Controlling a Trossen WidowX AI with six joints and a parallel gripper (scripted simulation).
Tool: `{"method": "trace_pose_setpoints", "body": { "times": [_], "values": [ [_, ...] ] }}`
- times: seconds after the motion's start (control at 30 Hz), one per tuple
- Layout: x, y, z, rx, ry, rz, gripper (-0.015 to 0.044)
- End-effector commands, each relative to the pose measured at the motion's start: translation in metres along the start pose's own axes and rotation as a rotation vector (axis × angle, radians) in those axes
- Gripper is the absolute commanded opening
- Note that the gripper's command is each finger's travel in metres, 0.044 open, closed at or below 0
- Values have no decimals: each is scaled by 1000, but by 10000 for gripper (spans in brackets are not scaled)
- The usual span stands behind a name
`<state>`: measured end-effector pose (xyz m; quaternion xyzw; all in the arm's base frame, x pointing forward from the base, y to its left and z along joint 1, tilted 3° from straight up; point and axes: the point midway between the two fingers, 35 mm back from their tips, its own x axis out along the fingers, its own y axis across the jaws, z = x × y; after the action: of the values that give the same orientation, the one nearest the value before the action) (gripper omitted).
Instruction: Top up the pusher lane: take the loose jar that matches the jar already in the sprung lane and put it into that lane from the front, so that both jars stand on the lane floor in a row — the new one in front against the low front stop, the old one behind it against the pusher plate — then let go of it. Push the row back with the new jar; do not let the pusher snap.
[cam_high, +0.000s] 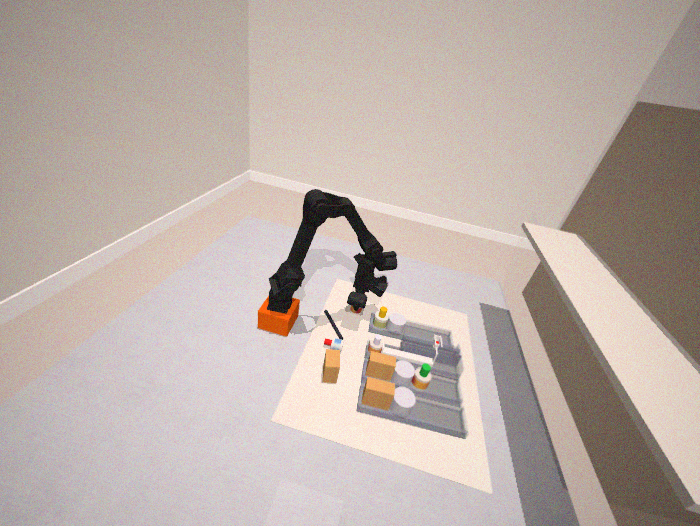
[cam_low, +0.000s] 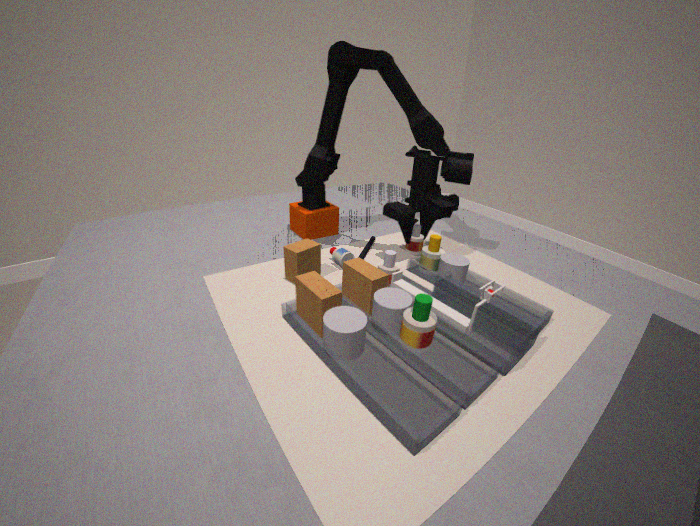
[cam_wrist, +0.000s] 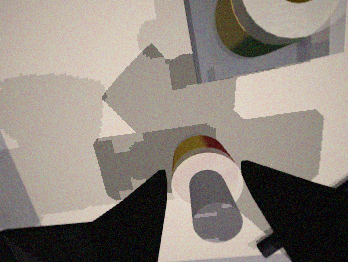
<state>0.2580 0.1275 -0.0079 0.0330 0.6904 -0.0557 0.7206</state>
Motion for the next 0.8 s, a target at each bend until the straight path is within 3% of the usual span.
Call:
{"method": "trace_pose_setpoints", "body": {
  "times": [0.0, 0.13, 0.33, 0.77],
  "values": [
    [1, 0, -1, -3, 5, 1, 171],
    [1, 0, -1, -3, 5, 1, 144],
    [-21, 0, 1, -6, 7, -4, 0],
    [-105, -3, -2, -3, 5, 2, 0]
  ]
}}
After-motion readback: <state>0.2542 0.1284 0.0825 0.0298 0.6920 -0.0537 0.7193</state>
